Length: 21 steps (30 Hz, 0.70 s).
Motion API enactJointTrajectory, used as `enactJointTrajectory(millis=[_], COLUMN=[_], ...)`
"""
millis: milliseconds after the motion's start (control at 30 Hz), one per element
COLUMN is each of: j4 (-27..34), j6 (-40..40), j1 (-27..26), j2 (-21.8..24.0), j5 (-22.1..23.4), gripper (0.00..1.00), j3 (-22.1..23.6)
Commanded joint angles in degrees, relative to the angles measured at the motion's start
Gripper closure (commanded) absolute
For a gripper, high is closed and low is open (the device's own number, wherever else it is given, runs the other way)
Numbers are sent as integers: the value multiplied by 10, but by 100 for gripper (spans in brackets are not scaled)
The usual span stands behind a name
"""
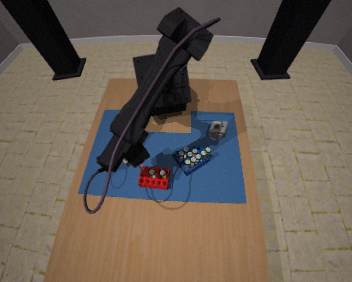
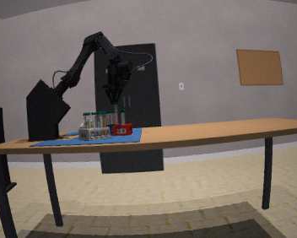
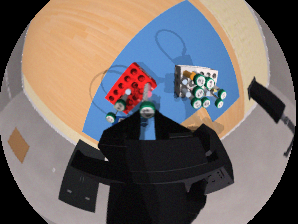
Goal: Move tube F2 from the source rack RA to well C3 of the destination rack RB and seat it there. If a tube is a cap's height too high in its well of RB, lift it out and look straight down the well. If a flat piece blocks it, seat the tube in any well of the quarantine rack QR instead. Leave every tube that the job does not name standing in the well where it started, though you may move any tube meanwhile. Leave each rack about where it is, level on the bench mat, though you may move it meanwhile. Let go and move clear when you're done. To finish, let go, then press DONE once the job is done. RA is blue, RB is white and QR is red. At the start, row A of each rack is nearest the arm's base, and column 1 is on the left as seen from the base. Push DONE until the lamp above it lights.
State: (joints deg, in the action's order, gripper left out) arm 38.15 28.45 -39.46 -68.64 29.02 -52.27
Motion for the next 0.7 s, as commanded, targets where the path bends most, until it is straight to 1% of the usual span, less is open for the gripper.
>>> enactJointTrajectory(millis=[0,33,100,200,267,400,567,600,667], j4=[-13,-14,-17,-21,-24,-30,-34,-36,-39], j6=[4,5,7,7,7,9,10,9,12], j1=[0,3,7,0,2,8,8,5,8], j2=[-5,11,7,-1,-9,-5,-12,3,-3], j5=[-8,-8,-9,-10,-10,-11,-12,-12,-13], gripper=[100,100,100,100,100,100,100,100,100], j3=[-5,0,10,15,4,18,15,19,17])
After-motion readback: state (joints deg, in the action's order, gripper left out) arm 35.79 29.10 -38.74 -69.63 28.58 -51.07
